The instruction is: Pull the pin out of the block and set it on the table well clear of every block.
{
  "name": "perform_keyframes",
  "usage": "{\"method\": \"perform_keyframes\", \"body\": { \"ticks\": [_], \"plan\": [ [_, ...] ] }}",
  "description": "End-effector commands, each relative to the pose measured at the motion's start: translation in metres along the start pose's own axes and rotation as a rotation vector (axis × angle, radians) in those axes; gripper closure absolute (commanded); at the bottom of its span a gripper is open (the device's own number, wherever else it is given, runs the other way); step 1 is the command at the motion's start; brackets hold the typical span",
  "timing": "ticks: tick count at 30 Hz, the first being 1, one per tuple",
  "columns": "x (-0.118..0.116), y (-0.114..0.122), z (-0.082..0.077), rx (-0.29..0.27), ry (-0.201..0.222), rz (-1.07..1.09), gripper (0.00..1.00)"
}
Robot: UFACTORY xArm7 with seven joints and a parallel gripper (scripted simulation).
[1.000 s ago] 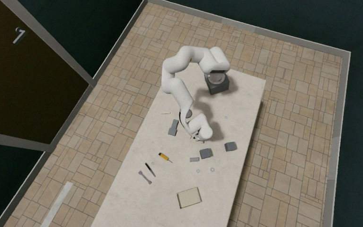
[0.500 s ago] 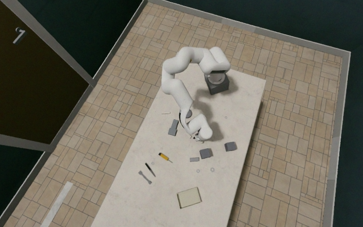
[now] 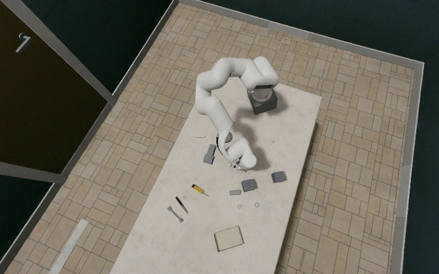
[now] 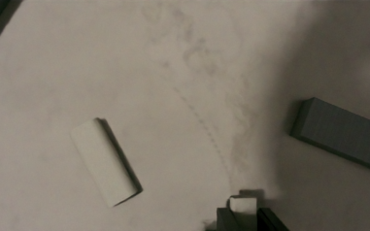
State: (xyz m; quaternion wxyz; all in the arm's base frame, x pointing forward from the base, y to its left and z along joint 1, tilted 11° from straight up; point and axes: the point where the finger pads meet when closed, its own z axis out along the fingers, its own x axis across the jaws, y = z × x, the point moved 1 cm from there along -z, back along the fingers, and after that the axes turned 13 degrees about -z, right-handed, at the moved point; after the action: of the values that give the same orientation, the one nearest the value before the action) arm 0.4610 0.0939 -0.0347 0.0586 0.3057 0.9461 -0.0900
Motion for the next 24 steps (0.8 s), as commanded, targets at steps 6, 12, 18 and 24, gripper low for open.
{"method": "perform_keyframes", "body": {
  "ticks": [6, 12, 18, 24],
  "plan": [
    [-0.0007, 0.0014, 0.004, -0.003, -0.002, 0.0, 1.0],
    [-0.0008, 0.0016, 0.0062, -0.003, -0.002, 0.0, 1.0],
    [-0.001, 0.0018, 0.0095, -0.003, -0.002, 0.0, 1.0],
    [-0.0011, 0.0018, 0.0096, -0.003, -0.002, 0.0, 1.0]
  ]
}}
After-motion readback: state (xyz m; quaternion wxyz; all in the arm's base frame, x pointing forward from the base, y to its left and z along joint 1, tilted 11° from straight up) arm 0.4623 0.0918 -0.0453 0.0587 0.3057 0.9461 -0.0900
